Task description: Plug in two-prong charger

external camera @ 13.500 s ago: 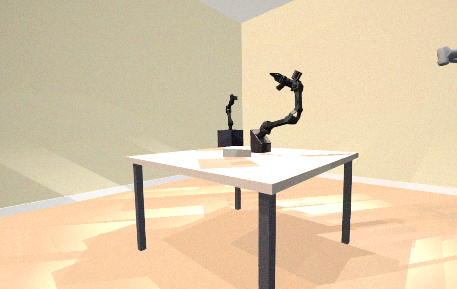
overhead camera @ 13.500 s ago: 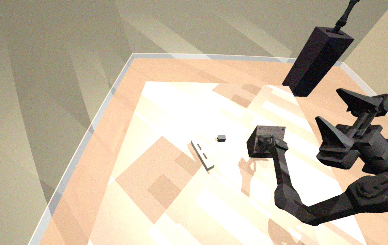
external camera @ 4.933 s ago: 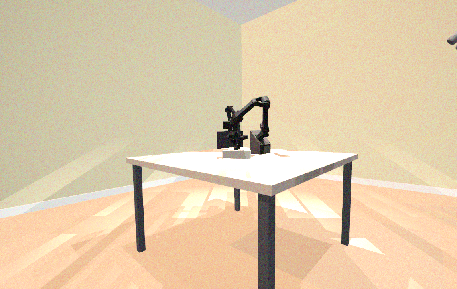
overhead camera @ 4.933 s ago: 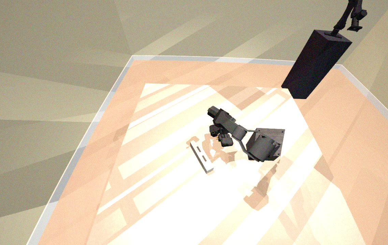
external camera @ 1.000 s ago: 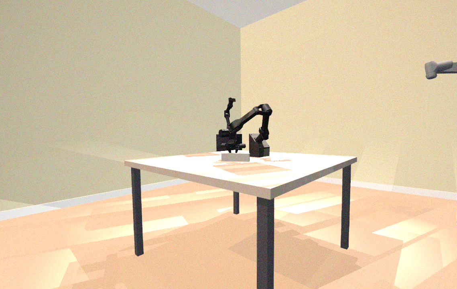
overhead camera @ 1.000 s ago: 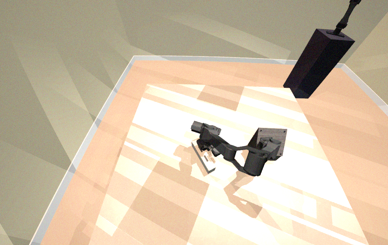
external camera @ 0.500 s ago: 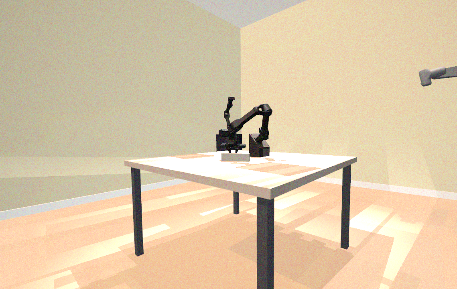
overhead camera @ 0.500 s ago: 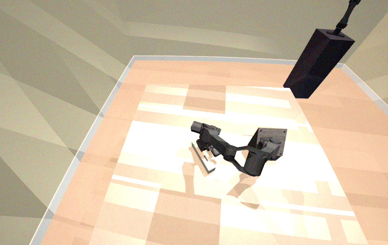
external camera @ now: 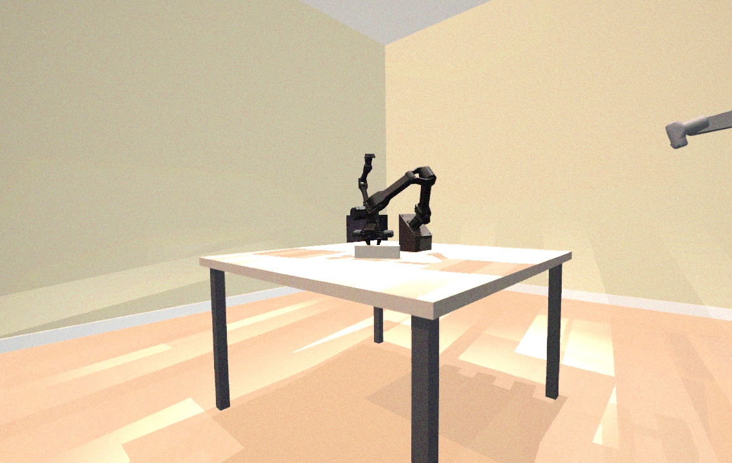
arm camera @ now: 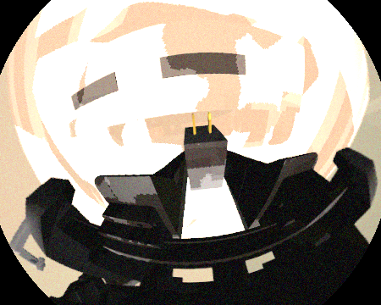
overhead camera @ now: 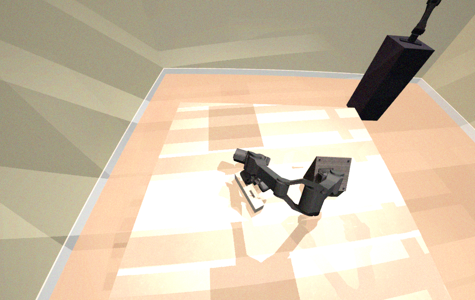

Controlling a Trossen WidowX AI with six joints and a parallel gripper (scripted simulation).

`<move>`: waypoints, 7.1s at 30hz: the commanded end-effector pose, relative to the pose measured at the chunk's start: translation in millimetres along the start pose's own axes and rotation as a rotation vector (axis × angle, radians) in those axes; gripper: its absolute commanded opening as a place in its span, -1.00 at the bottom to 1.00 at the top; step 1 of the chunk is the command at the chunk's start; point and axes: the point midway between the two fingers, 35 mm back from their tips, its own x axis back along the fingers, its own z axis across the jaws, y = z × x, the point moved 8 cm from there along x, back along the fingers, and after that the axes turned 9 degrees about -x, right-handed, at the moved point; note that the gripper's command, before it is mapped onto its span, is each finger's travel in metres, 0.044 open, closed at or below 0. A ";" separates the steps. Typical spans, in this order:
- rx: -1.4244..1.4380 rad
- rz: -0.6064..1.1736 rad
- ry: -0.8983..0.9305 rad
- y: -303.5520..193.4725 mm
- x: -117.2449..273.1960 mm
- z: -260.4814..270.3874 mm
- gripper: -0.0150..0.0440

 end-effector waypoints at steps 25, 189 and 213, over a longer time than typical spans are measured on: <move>-0.005 -0.005 0.004 3.1 1.0 0.4 -0.49; -0.004 -0.007 0.004 37.2 1.2 6.0 -0.49; -0.004 -0.007 0.004 36.4 0.8 6.0 -0.49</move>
